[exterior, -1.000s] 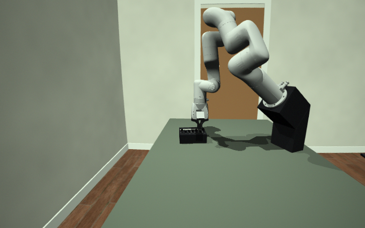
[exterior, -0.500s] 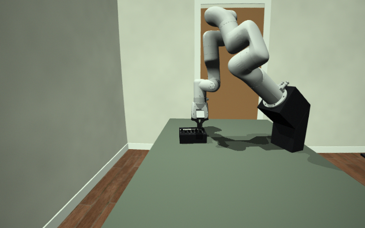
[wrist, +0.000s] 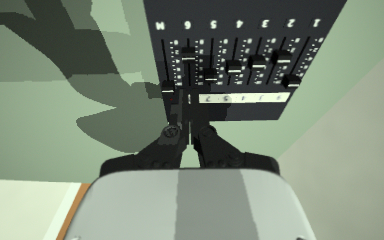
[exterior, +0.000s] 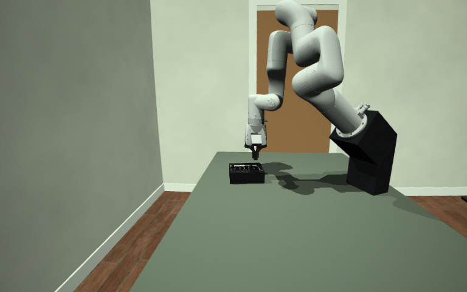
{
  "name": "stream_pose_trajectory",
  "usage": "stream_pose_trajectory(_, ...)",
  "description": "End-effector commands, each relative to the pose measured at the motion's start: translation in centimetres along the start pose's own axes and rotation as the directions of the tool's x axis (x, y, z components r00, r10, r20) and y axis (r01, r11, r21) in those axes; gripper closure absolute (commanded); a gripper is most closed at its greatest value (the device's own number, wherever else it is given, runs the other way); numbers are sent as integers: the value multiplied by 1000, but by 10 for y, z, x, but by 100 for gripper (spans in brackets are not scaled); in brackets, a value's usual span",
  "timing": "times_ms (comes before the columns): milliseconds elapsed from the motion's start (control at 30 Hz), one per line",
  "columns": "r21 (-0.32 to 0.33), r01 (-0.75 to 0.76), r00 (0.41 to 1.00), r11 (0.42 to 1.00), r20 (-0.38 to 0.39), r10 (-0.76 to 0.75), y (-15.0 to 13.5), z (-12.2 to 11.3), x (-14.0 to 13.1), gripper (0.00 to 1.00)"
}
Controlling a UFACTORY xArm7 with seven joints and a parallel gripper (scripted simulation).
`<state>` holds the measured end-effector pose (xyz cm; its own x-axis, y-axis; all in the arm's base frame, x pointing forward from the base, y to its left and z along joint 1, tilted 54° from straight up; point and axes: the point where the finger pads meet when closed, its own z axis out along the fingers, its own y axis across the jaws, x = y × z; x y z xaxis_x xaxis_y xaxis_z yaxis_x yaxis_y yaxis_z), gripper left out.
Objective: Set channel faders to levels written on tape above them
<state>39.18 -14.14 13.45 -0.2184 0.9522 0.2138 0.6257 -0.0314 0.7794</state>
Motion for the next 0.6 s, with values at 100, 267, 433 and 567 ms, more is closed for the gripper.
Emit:
stream_pose_trajectory(100,2,-1,1000,1000,-4,1,0,-5,0,100)
stream_pose_trajectory(267,2,-1,1000,1000,-4,1,0,-5,0,100)
stream_pose_trajectory(433,2,-1,1000,1000,-4,1,0,-5,0,0)
stream_pose_trajectory(567,2,-1,1000,1000,-4,1,0,-8,0,0)
